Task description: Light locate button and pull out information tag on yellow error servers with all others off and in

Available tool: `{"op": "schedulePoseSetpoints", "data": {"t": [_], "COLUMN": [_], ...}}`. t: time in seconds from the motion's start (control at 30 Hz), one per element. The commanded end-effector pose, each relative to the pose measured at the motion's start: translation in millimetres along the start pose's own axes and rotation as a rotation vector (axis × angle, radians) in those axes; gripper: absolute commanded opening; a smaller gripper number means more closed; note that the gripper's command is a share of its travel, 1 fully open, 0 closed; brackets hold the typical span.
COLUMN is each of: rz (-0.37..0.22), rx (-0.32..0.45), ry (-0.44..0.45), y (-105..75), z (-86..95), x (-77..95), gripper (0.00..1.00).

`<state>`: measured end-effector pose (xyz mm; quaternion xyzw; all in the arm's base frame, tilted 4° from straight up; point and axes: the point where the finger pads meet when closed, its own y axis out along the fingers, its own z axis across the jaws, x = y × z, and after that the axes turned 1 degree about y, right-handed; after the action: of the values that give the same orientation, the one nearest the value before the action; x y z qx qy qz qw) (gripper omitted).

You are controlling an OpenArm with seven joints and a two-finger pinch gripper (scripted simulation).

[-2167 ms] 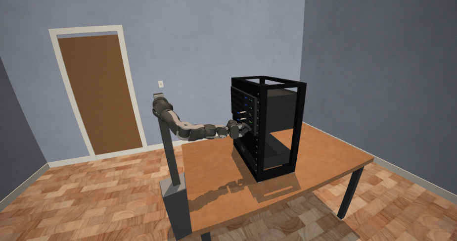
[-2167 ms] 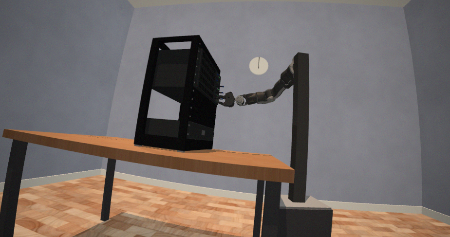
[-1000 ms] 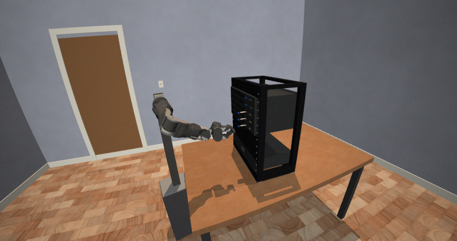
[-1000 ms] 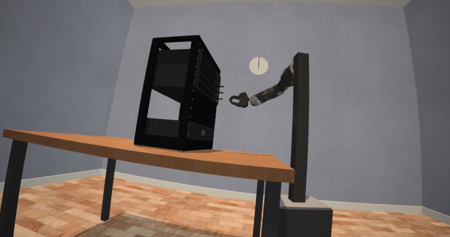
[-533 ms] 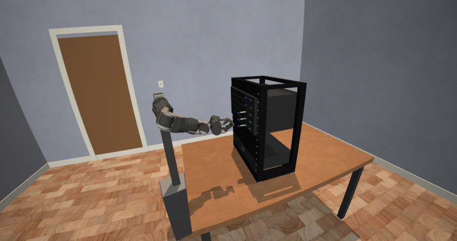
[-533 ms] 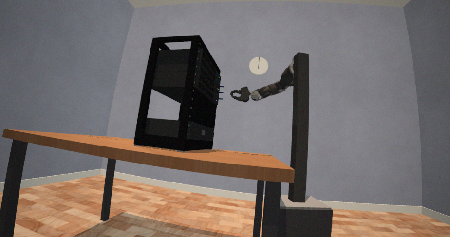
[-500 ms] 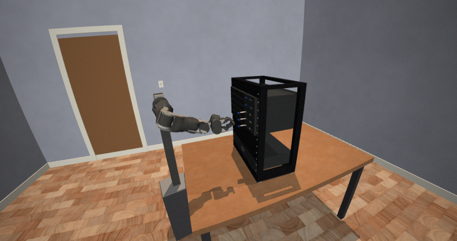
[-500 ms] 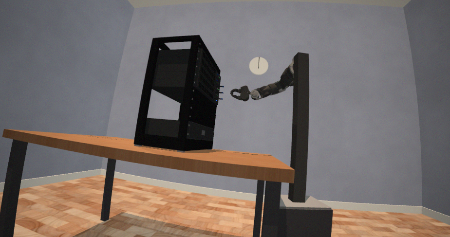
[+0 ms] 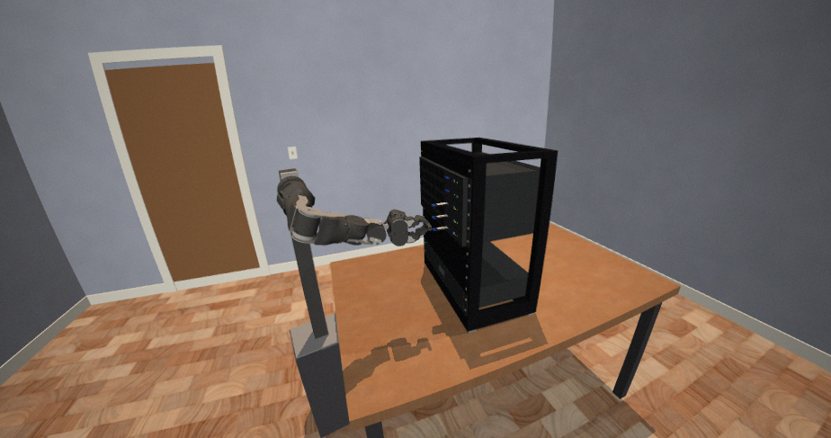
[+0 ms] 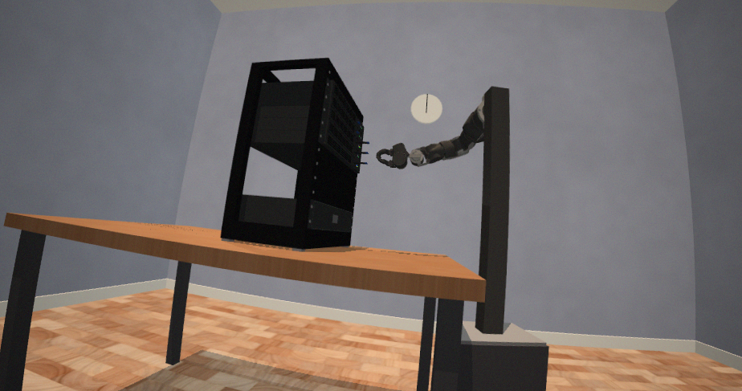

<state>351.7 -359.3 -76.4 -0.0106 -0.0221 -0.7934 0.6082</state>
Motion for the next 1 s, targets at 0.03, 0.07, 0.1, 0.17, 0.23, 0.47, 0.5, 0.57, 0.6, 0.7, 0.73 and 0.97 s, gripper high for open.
{"op": "schedulePoseSetpoints", "data": {"t": [0.03,0.07,0.1,0.17,0.23,0.47,0.5,0.57,0.6,0.7,0.73,0.97], "rz": [0.011,0.011,0.011,0.011,0.011,0.012,0.012,0.012,0.012,0.013,0.013,0.014], "rx": [-0.003,-0.003,-0.003,-0.003,-0.003,-0.004,-0.004,-0.004,-0.004,-0.004,-0.004,-0.002], "ry": [-0.008,-0.008,-0.008,-0.008,-0.008,-0.007,-0.007,-0.007,-0.007,-0.007,-0.007,-0.008], "y": [8.4,12.3,16.3,24.8,33.5,53.9,57.5,63.9,66.7,73.2,74.7,78.2], "z": [2.1,2.1,2.1,2.1,2.0,1.9,1.9,1.9,1.9,1.8,1.8,2.6], "x": [-2.1,-2.2,-2.2,-2.4,-2.6,-3.1,-3.2,-3.4,-3.4,-3.6,-3.6,-4.3], "gripper": [0.00,0.00,0.00,0.00,0.00,0.00,0.00,0.00,0.00,0.00,0.00,0.00]}}
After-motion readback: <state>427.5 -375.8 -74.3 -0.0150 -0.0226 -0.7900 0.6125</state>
